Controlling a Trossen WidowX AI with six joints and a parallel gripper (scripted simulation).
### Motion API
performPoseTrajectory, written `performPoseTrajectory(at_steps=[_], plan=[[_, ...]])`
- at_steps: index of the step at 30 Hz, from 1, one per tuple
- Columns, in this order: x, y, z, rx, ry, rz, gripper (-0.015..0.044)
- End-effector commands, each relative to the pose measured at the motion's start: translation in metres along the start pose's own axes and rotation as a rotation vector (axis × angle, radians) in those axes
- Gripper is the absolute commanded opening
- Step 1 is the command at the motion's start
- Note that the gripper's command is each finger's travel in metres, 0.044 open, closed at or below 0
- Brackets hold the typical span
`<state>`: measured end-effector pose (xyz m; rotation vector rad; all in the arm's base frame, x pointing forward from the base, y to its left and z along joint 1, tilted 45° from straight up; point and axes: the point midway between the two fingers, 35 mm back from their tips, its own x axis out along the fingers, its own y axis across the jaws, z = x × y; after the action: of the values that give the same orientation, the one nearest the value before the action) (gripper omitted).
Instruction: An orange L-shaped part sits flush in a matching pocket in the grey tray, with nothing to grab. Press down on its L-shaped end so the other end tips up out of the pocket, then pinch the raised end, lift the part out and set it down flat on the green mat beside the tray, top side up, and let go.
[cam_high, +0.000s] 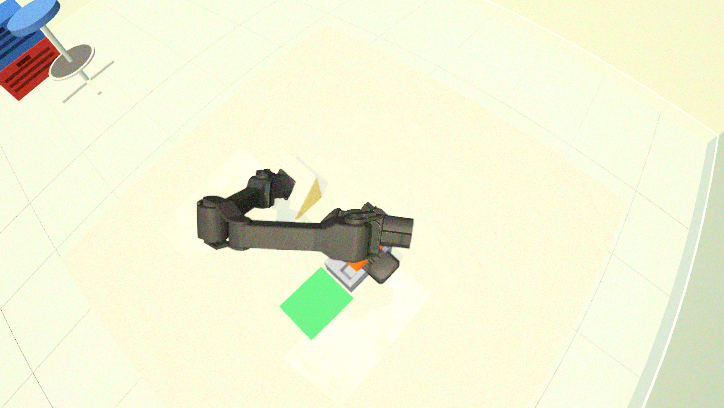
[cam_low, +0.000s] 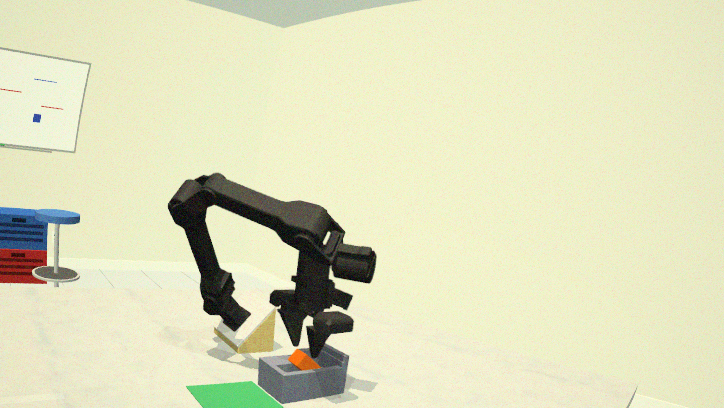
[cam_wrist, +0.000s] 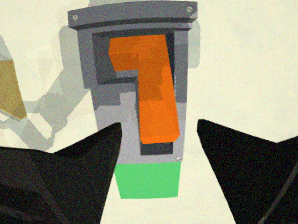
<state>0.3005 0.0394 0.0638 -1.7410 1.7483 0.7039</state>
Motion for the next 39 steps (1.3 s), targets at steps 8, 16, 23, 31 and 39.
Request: performPoseTrajectory(at_steps=[8,16,23,31,39], plan=[[0.019,0.001,-0.001,-0.002,0.005,0.001,0.0280],[0.031,0.001,-0.002,-0.002,0.006,0.001,0.0280],[0.027,0.001,-0.001,0.000,0.002,0.001,0.0142],[0.027,0.001,-0.001,0.000,0.002,0.001,0.0089],[0.027,0.001,-0.001,0.000,0.002,0.001,0.0000]])
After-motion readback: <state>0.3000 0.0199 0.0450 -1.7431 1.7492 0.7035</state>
